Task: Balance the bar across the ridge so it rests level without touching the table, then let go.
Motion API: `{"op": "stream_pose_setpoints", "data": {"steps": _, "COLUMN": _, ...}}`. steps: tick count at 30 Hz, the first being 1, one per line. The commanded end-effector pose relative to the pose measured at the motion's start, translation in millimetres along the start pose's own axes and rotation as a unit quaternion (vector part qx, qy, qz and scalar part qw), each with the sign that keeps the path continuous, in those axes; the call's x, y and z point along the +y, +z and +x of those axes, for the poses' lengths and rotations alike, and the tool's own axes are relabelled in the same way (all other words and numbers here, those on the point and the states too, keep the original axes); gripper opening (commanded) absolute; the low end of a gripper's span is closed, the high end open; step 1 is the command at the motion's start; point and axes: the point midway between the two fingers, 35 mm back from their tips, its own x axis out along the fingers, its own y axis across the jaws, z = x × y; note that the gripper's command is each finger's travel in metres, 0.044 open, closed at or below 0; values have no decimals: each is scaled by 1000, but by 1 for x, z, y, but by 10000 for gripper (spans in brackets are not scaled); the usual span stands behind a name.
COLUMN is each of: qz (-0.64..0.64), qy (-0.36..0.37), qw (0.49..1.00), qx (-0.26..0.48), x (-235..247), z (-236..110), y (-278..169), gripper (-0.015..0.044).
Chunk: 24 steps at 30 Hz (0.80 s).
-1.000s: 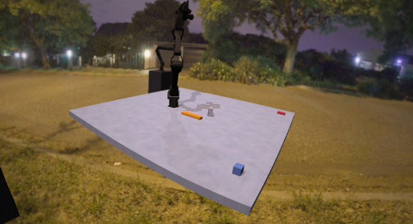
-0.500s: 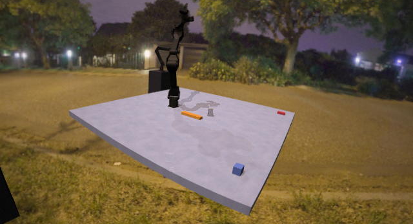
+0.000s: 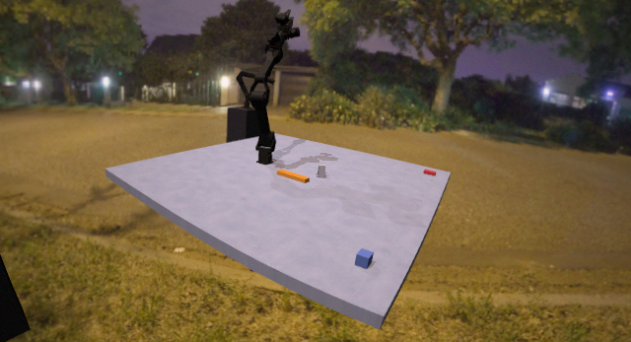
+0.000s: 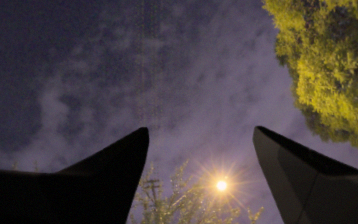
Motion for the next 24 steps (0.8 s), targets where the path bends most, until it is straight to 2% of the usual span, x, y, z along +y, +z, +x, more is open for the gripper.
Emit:
{"op": "stream_pose_setpoints", "data": {"steps": 1, "qz": -58, "qy": -33, "qw": 998, "qx": -7, "x": -25, "z": -1, "y": 7, "gripper": 315}}
{"op": "stream_pose_setpoints", "data": {"steps": 13, "qz": -210, "qy": -117, "qw": 970, "qx": -44, "x": -78, "z": -5, "y": 47, "gripper": 315}}
{"op": "stream_pose_setpoints", "data": {"steps": 24, "qz": -339, "qy": -196, "qw": 917, "qx": -82, "x": -114, "z": -19, "y": 97, "gripper": 315}}
